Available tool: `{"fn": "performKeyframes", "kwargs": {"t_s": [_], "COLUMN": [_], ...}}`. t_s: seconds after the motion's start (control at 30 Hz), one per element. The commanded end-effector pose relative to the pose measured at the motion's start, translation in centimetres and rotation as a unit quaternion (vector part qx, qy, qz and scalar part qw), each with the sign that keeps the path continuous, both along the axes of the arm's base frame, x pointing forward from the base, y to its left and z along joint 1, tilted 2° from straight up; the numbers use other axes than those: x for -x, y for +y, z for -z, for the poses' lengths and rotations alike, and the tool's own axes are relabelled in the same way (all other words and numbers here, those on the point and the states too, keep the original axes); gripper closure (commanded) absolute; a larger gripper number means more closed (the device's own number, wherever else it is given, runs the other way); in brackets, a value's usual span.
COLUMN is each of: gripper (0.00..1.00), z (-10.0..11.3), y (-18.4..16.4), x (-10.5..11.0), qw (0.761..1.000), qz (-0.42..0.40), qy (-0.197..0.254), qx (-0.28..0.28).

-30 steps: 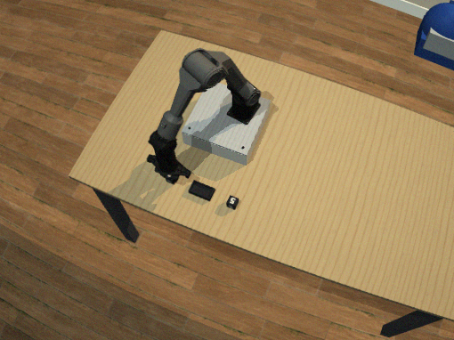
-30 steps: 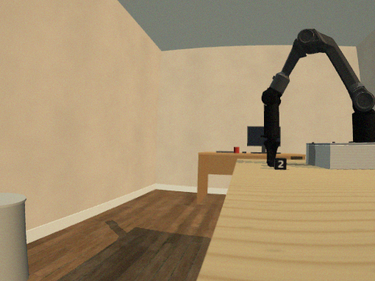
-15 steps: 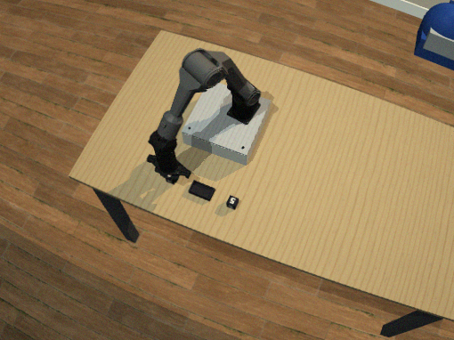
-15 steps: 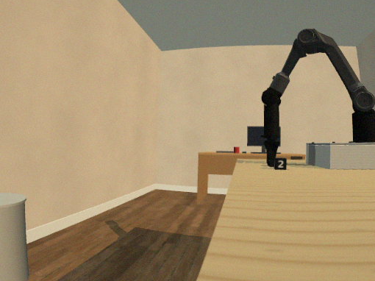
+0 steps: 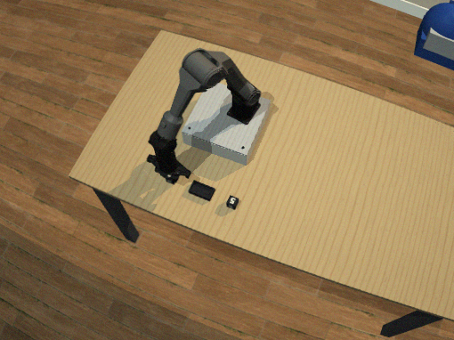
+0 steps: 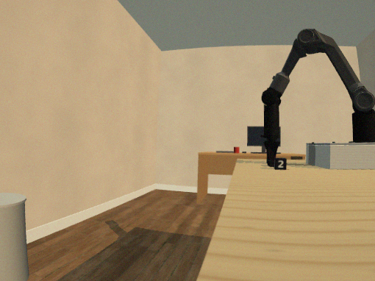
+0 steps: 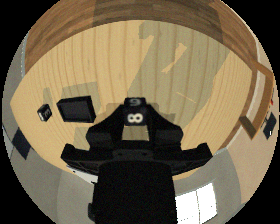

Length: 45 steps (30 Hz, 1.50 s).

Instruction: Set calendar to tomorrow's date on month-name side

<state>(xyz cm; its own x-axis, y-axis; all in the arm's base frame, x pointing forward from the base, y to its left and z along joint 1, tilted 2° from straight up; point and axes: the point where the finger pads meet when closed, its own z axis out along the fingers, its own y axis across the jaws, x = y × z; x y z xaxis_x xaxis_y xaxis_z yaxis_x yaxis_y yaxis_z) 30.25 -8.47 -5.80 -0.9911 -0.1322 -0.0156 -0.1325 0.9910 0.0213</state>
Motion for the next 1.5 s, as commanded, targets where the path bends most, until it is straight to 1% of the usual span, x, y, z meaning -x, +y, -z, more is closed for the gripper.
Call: {"fn": "performKeyframes", "kwargs": {"t_s": [0.0,0.27,0.3,0.37,0.4,0.47,0.5,0.57,0.6,0.73,0.77,1.1,1.23,1.3,1.47], "gripper": [0.66,0.66,0.61,0.61,0.56,0.56,0.51,0.51,0.46,0.46,0.41,0.41,0.41,0.41,0.41], "z": [0.1,0.1,0.1,0.1,0.1,0.1,0.1,0.1,0.1,0.1,0.1,0.1,-0.6,-0.6,-2.5], "y": [0.0,0.0,0.0,0.0,0.0,0.0,0.0,0.0,0.0,0.0,0.0,0.0,-0.1,-0.1,-0.1], "x": [0.1,0.1,0.1,0.1,0.1,0.1,0.1,0.1,0.1,0.1,0.1,0.1,-0.1,-0.1,-0.1], "qw": [1.000,1.000,1.000,1.000,1.000,1.000,1.000,1.000,1.000,1.000,1.000,1.000,1.000,1.000,1.000], "qz": [0.000,0.000,0.000,0.000,0.000,0.000,0.000,0.000,0.000,0.000,0.000,0.000,0.000,0.000,0.001], "qy": [0.002,0.002,0.002,0.002,0.002,0.002,0.002,0.002,0.002,0.002,0.002,0.001,-0.001,-0.001,-0.002], "qx": [-0.001,-0.001,-0.001,-0.001,-0.001,-0.001,-0.001,-0.001,-0.001,-0.001,-0.001,-0.001,0.000,0.000,0.001]}}
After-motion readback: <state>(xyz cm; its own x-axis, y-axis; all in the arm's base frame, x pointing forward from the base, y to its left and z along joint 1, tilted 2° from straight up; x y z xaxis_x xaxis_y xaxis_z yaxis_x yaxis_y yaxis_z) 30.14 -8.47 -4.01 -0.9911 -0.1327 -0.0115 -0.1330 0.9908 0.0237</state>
